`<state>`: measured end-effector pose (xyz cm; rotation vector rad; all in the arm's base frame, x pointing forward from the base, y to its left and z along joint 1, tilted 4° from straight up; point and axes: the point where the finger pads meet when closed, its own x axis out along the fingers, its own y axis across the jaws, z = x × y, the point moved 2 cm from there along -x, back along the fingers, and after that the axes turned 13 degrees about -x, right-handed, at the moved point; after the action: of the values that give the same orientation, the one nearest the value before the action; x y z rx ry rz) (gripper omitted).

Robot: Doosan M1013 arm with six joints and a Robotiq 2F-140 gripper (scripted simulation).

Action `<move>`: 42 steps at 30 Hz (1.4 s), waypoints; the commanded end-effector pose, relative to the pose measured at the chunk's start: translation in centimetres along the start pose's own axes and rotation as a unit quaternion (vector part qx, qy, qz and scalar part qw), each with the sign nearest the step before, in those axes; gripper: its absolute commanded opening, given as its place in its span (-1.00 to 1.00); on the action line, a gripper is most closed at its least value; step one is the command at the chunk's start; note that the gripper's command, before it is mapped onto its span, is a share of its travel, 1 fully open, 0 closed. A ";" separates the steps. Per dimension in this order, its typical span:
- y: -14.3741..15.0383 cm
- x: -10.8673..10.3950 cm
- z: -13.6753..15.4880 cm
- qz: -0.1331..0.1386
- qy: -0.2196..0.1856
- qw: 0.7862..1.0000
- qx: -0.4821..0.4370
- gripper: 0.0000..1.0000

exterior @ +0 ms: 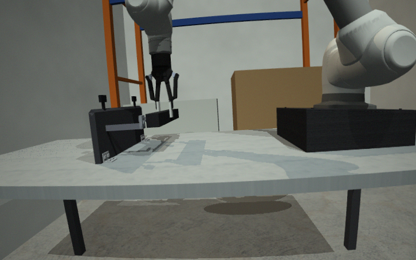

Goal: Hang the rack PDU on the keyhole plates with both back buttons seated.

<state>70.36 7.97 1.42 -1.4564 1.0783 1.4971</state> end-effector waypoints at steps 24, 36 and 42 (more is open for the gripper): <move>-1.5 0.5 -0.5 0.002 -0.003 1.000 0.002 -1.00; -1.8 0.5 -0.6 0.002 -0.003 1.000 0.002 -1.00; -1.9 0.5 -0.6 0.002 -0.003 1.000 0.002 -1.00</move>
<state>71.23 8.02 0.93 -1.4432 1.0948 1.5162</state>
